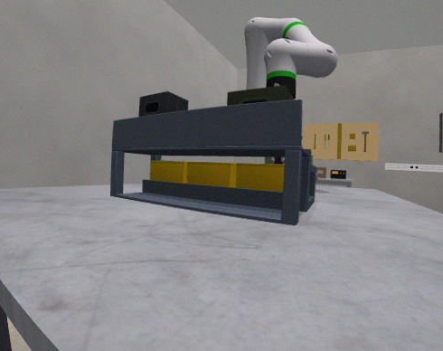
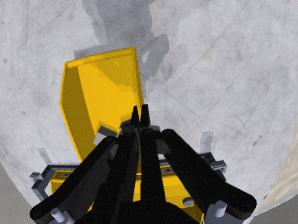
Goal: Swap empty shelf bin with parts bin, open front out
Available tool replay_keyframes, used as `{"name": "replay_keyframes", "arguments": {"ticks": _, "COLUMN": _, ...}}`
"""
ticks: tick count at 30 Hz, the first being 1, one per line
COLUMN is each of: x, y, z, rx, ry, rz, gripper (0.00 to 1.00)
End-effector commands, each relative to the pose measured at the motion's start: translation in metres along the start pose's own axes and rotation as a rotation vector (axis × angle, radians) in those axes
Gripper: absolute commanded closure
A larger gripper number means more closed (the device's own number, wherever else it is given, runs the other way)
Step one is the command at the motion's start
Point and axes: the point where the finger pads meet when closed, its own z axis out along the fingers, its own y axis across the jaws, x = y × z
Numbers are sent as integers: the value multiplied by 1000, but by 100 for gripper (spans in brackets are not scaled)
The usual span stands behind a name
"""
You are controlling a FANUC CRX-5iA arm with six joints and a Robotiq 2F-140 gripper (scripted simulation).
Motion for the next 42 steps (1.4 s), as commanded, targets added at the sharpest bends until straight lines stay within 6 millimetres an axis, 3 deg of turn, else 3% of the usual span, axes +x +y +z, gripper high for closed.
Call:
{"name": "replay_keyframes", "arguments": {"ticks": 1, "x": -1, "y": 0, "z": 1, "rx": 0, "ry": -2, "rz": 0, "gripper": 90}}
{"name": "replay_keyframes", "arguments": {"ticks": 19, "x": -1, "y": 0, "z": 3, "rx": 0, "ry": -2, "rz": 0, "gripper": 90}}
{"name": "replay_keyframes", "arguments": {"ticks": 20, "x": -1, "y": 0, "z": 3, "rx": 0, "ry": -2, "rz": 0, "gripper": 76}}
{"name": "replay_keyframes", "arguments": {"ticks": 42, "x": -1, "y": 0, "z": 3, "rx": 0, "ry": -2, "rz": 0, "gripper": 76}}
